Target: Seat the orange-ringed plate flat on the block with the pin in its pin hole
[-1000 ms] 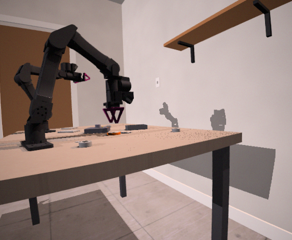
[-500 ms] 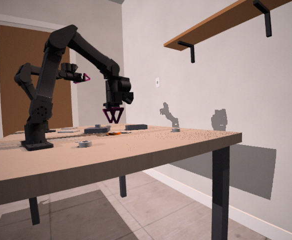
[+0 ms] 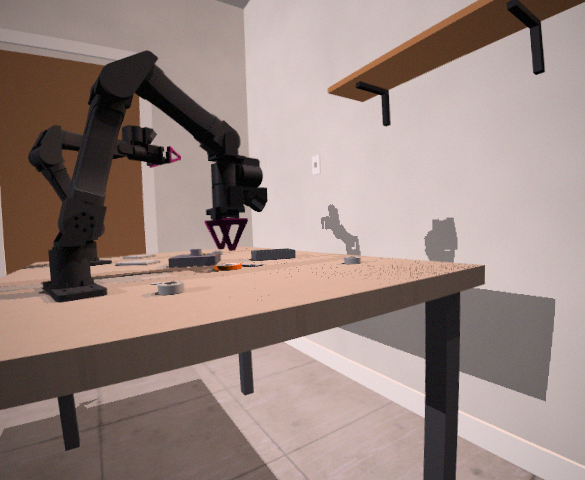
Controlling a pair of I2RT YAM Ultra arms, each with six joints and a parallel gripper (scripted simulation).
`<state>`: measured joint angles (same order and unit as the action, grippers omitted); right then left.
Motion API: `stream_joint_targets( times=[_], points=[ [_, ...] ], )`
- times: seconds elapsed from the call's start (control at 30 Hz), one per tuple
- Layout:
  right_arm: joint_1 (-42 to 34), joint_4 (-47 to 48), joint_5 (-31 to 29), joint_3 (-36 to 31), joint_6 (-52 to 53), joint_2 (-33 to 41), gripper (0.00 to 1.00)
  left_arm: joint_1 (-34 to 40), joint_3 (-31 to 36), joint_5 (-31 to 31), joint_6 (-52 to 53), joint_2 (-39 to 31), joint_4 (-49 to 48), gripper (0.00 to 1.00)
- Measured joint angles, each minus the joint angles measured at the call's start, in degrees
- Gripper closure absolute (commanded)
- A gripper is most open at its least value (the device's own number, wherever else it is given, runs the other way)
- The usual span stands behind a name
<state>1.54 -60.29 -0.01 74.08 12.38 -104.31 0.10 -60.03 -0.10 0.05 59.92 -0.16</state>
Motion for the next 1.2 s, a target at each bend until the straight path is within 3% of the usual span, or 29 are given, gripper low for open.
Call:
stream_joint_targets(
  times=[1.07, 1.1, 1.2],
  points=[
    [0.0, 10.1, 0.0, -6.3, 0.0, -3.5, 0.20, 0.0, 0.0, 0.0, 0.0, 0.0, 0.0, 0.00],
    [0.0, 10.1, 0.0, -6.3, 0.0, -3.5, 1.00, 0.0, 0.0, 0.0, 0.0, 0.0, 0.0, 0.00],
    [0.0, 10.3, 0.0, -6.3, 0.0, -3.3, 1.00, 0.0, 0.0, 0.0, 0.0, 0.0, 0.0, 0.00]
  ],
)
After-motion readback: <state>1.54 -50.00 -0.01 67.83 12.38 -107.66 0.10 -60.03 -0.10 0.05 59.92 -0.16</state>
